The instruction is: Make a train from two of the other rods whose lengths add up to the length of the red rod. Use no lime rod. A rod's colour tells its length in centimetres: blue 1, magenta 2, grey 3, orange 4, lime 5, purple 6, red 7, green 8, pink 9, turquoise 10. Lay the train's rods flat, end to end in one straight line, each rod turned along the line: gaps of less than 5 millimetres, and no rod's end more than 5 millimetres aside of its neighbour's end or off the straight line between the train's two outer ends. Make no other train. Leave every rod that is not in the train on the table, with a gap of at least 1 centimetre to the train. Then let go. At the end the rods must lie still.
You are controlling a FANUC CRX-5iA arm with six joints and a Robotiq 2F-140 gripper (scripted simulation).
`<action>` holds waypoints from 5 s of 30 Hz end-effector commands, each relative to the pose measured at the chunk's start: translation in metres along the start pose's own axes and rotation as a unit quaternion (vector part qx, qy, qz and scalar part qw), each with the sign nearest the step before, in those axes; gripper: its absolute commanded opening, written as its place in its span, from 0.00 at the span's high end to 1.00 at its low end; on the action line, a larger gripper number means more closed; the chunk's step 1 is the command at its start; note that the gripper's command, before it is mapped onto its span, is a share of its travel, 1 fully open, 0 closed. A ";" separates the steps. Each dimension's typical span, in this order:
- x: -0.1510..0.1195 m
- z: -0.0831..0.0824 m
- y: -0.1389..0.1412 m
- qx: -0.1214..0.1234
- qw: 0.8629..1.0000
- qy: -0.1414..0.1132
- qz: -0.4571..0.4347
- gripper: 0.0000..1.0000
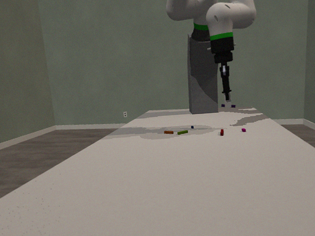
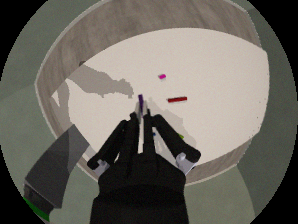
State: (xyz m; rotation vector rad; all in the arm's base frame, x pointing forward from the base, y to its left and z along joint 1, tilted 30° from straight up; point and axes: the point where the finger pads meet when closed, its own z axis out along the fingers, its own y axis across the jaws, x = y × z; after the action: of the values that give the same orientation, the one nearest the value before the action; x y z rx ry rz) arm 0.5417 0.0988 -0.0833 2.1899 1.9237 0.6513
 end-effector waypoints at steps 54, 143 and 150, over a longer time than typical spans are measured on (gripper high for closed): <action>-0.202 0.025 0.025 -0.039 0.984 -0.044 -0.171 0.97; -0.203 0.066 0.026 -0.039 0.984 -0.044 -0.170 0.97; -0.203 0.066 0.026 -0.039 0.984 -0.044 -0.170 0.97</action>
State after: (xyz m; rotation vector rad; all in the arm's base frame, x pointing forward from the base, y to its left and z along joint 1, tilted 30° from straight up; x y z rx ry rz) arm 0.5762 -0.0919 -0.1766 1.7509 2.1146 0.5493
